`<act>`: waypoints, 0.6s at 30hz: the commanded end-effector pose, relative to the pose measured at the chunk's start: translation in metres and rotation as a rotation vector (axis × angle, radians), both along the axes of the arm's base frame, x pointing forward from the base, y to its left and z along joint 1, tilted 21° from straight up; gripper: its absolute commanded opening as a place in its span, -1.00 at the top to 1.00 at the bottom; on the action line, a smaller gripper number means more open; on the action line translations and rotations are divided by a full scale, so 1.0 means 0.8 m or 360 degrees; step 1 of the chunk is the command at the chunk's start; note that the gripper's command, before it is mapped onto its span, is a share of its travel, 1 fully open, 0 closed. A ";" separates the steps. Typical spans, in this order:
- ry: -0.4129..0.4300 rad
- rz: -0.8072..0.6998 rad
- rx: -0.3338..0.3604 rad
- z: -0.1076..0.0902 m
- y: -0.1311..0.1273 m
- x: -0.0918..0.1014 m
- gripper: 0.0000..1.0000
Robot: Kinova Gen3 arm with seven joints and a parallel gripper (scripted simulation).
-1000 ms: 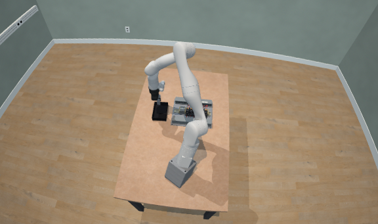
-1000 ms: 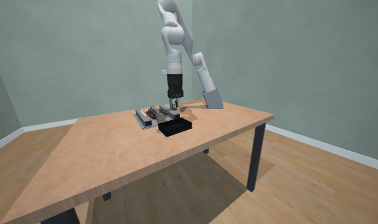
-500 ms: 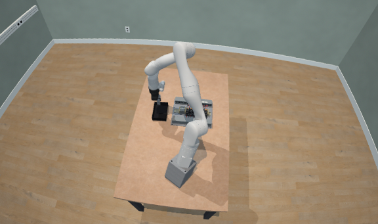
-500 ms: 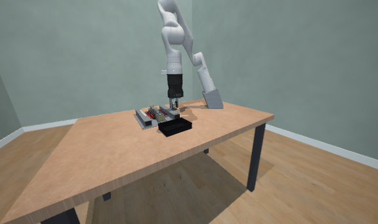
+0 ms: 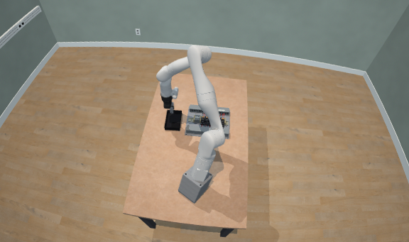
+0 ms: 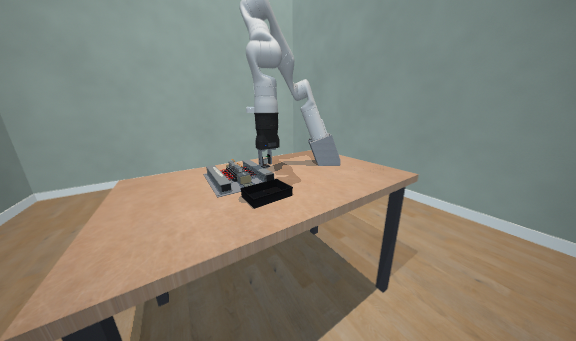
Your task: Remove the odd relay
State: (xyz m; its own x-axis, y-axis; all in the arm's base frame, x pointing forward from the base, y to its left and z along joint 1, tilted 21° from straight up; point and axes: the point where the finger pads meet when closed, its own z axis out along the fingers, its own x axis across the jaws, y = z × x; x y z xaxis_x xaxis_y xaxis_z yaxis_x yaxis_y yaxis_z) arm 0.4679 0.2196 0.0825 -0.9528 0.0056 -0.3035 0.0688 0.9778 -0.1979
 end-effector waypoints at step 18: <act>0.0002 -0.0004 0.0004 -0.018 -0.002 0.003 1.00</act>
